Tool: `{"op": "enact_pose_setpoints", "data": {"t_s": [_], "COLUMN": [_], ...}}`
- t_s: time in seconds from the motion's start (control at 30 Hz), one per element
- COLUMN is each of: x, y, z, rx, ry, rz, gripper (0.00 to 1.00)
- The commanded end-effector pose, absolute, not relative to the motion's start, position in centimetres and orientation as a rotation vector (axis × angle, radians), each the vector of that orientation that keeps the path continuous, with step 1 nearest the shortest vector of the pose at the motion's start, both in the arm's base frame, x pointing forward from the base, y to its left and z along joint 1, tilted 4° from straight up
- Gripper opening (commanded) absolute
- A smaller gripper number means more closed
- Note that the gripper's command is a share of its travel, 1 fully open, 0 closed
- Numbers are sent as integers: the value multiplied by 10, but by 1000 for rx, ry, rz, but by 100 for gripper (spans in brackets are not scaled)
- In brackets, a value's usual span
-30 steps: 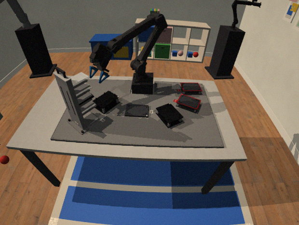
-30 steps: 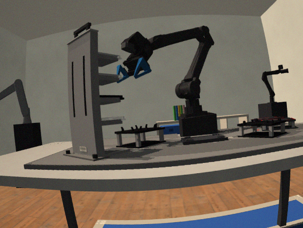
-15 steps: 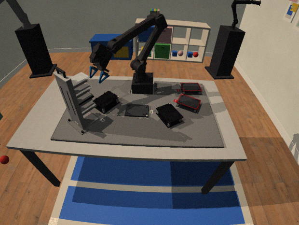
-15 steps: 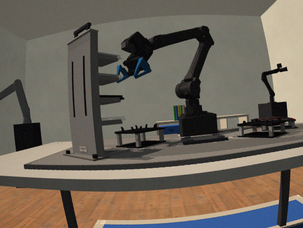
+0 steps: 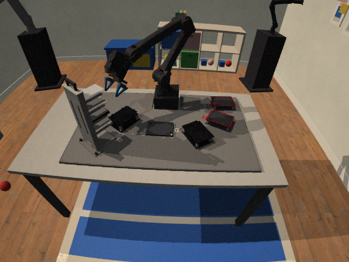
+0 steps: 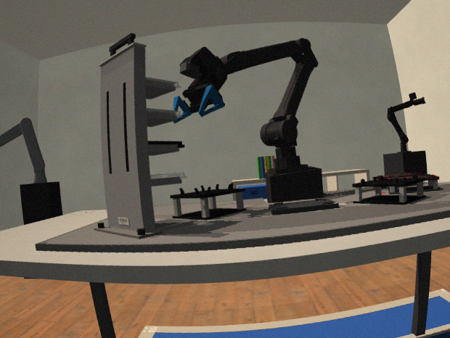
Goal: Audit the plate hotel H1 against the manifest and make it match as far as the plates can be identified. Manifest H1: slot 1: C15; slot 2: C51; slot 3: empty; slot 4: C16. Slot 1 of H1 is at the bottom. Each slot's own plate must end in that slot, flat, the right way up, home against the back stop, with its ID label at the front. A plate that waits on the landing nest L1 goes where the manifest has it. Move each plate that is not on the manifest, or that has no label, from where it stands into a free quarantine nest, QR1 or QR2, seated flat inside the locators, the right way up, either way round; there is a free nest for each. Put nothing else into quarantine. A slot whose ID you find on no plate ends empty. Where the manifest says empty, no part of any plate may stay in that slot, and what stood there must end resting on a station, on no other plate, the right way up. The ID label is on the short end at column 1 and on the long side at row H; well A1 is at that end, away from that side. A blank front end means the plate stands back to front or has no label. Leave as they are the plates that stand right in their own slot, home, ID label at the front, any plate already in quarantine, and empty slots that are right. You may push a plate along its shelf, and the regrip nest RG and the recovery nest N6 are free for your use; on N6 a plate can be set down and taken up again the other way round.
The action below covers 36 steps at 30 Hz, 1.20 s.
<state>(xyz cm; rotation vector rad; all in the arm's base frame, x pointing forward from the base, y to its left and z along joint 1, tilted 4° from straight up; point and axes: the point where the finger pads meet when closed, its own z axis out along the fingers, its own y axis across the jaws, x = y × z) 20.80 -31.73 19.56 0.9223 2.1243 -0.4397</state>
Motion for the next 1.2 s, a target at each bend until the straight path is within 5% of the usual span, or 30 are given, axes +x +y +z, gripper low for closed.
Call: {"op": "enact_pose_setpoints", "data": {"t_s": [0.0, 1.17], "x": [215, 193], "y": [-329, -307], "z": [221, 204], "rx": [898, 913], "ry": [2083, 2111], "rz": [-472, -459], "gripper": [100, 100]}}
